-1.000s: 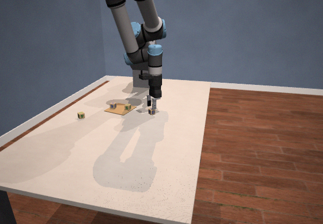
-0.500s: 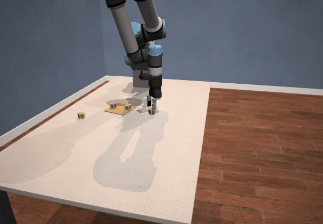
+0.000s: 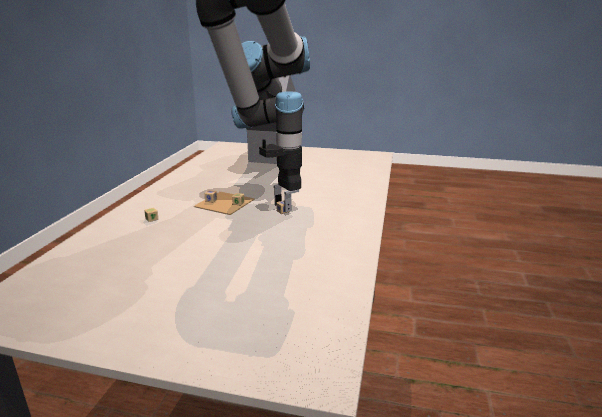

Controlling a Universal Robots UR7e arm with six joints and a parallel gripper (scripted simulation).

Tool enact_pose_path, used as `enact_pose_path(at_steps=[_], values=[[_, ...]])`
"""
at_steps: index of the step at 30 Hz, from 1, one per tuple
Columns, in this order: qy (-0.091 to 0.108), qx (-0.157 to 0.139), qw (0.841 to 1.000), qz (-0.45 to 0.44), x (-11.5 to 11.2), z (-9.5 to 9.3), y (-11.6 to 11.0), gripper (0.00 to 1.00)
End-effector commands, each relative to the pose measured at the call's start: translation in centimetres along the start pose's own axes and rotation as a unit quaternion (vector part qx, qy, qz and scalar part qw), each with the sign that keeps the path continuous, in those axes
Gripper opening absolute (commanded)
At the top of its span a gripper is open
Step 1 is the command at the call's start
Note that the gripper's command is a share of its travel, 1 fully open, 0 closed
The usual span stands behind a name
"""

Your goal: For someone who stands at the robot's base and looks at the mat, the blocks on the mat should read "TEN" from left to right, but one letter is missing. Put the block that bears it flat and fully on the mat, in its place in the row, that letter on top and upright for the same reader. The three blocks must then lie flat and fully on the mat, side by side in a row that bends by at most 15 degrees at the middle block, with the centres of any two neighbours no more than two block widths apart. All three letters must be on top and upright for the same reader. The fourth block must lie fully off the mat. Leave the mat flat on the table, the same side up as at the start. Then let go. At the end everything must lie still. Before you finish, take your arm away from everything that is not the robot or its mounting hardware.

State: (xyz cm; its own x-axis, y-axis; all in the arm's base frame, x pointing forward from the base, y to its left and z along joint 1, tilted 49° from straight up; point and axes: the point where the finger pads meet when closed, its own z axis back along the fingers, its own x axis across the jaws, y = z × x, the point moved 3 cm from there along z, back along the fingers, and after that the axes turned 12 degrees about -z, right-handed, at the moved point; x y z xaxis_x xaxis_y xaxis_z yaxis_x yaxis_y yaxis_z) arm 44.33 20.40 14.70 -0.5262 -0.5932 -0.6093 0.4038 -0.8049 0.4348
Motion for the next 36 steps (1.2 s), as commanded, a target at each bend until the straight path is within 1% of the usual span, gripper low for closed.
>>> enact_pose_path(at_steps=[1,7,36], values=[[0.001,0.000,1.000,0.000,-0.03,-0.69,0.00,1.00],[0.001,0.000,1.000,0.000,-0.03,-1.15,0.00,1.00],[0.001,0.000,1.000,0.000,-0.03,-1.16,0.00,1.00]])
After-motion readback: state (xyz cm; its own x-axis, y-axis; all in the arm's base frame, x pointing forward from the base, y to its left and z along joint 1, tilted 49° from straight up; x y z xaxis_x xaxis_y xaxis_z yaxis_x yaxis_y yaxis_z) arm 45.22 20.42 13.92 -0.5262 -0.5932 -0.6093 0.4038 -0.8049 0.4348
